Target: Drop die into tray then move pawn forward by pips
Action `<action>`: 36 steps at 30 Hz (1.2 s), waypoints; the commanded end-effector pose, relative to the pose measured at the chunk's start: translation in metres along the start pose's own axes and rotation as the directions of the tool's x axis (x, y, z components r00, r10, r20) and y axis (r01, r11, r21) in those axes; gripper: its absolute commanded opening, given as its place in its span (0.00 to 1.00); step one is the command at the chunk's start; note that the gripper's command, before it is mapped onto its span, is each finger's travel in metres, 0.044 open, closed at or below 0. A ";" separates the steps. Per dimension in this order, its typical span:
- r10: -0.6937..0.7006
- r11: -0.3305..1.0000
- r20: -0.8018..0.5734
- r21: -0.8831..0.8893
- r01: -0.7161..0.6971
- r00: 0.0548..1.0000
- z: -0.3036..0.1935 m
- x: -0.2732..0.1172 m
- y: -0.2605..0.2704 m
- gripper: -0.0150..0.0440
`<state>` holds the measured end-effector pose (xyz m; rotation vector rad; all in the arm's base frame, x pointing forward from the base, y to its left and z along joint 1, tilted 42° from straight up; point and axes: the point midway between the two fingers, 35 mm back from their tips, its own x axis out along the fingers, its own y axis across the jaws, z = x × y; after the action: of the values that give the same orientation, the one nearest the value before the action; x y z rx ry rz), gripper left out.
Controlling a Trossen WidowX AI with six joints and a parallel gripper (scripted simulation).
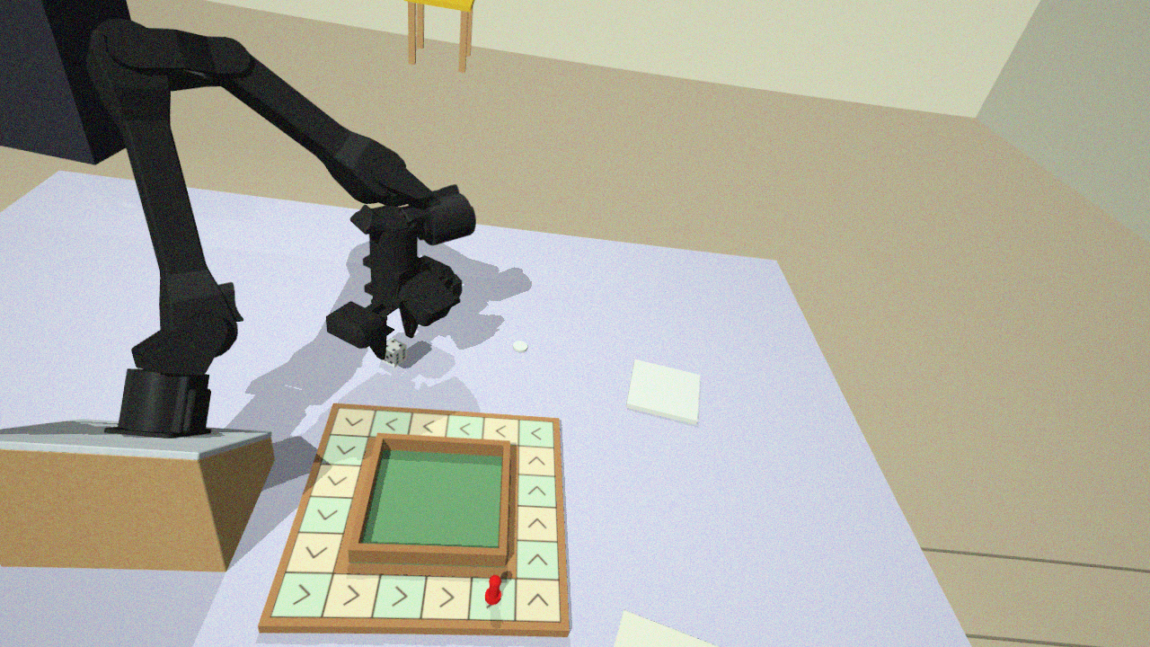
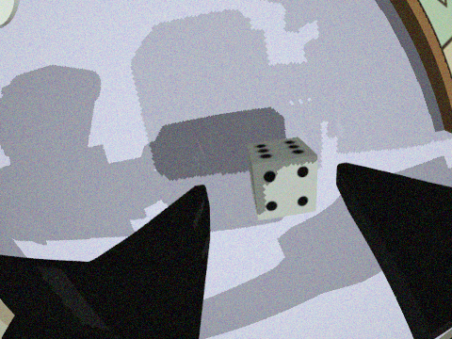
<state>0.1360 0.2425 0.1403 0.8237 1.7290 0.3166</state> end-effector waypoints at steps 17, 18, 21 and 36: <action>-0.009 1.000 -0.002 0.010 0.009 1.000 0.000 0.011 -0.004 0.41; -0.009 1.000 -0.002 0.010 0.009 1.000 0.000 0.011 -0.004 0.40; -0.010 1.000 -0.001 0.010 0.010 1.000 0.001 0.008 -0.004 0.26; -0.030 1.000 0.008 0.006 0.030 1.000 0.016 -0.064 -0.004 0.25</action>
<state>0.1529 0.2035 0.1655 0.7987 1.7439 0.2739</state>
